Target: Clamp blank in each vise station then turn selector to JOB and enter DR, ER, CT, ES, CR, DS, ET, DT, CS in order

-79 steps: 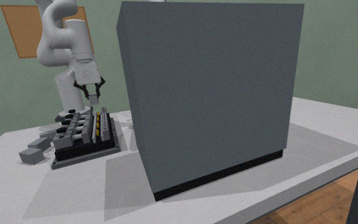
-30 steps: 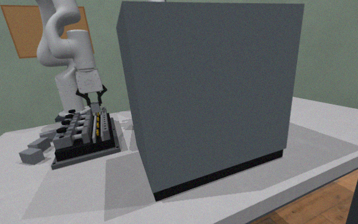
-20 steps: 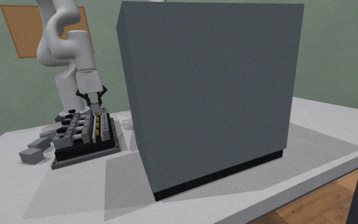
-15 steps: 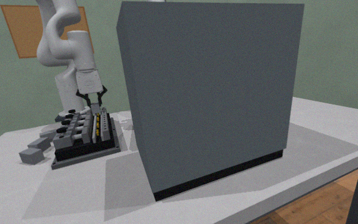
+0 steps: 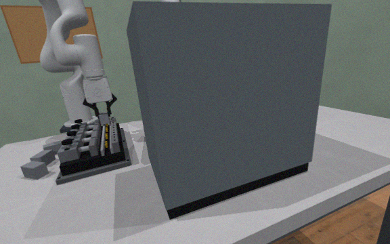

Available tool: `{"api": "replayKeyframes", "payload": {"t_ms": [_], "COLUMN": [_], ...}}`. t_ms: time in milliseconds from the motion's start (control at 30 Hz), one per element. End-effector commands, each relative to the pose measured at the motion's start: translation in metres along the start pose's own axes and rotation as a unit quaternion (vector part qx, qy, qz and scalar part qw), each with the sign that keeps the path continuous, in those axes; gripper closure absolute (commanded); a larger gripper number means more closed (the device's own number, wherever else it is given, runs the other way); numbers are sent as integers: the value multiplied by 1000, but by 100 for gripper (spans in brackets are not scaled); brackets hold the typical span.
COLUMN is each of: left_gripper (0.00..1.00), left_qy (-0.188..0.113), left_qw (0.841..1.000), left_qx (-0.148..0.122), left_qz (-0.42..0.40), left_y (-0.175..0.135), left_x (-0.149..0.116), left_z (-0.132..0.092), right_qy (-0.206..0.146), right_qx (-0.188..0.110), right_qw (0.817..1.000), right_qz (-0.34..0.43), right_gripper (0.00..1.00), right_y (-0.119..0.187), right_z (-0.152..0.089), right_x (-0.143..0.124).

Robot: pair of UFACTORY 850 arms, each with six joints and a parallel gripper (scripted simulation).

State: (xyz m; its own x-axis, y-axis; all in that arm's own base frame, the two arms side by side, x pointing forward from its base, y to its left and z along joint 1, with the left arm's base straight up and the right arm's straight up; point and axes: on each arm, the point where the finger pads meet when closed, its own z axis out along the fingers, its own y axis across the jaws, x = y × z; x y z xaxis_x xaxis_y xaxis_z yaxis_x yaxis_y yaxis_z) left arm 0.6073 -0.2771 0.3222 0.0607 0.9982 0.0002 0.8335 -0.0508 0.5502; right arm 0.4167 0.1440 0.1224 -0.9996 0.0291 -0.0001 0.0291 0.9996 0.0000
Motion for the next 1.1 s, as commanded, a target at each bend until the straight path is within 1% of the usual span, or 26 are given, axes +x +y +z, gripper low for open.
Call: {"api": "replayKeyframes", "payload": {"t_ms": [0, 967, 1000, 1067], "left_gripper": [0, 0, 0, 0], "left_qy": [0, 0, 0, 0], "left_qw": [1000, 1000, 1000, 1000], "left_qx": [-1, -1, -1, -1], "left_qz": [0, 0, 0, 0], "left_y": [1, 1, 1, 1], "left_x": [0, 0, 0, 0], "left_z": [-1, -1, -1, -1], "right_qy": [-1, -1, -1, -1], "right_qx": [0, 0, 0, 0], "right_qw": [1000, 1000, 1000, 1000], "right_qz": [0, 0, 0, 0], "right_gripper": [100, 100, 31, 31], "right_y": [0, 0, 0, 0], "right_z": [0, 6, 6, 6], "right_x": [-1, -1, -1, -1]}}
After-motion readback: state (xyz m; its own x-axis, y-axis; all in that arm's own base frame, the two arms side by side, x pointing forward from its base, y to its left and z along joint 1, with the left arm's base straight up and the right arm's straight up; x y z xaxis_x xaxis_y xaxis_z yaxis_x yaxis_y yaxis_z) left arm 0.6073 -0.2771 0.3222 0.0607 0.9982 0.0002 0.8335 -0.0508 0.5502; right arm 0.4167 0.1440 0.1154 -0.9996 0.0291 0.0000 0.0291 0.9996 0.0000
